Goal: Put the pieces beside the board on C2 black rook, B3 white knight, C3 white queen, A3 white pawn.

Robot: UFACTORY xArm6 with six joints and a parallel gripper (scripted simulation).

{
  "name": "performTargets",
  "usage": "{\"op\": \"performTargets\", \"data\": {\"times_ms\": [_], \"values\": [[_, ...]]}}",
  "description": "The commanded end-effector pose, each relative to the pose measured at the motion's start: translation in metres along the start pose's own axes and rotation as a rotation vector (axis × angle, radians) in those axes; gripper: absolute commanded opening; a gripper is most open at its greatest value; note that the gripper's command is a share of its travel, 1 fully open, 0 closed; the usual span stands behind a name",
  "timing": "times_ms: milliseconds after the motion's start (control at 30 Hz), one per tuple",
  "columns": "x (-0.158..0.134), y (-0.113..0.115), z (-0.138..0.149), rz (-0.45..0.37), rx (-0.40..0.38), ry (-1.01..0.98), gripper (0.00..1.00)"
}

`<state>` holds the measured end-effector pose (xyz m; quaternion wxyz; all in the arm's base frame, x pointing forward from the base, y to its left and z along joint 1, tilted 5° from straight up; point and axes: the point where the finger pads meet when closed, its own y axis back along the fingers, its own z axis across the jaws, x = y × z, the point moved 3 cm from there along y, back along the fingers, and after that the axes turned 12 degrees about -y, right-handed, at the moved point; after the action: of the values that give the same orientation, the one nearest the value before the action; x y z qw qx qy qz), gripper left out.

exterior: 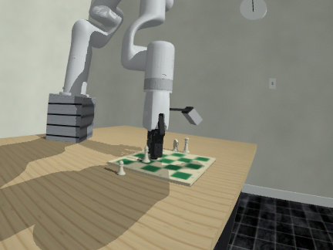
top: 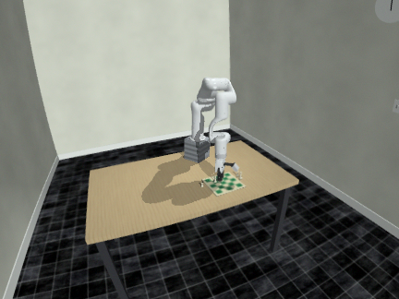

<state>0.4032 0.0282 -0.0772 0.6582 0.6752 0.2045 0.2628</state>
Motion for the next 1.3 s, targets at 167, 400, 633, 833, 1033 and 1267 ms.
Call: {"op": "performTargets", "data": {"times_ms": [167, 400, 633, 833, 1033, 1267], "values": [[0.001, 0.002, 0.001, 0.003, -0.002, 0.0, 0.37], [0.001, 0.012, 0.001, 0.003, -0.002, 0.0, 0.37], [0.001, 0.036, 0.001, 0.003, -0.002, 0.0, 0.37], [0.001, 0.074, 0.001, 0.003, -0.002, 0.0, 0.37], [0.001, 0.088, 0.001, 0.003, -0.002, 0.0, 0.37], [0.001, 0.091, 0.001, 0.003, -0.002, 0.0, 1.0]]}}
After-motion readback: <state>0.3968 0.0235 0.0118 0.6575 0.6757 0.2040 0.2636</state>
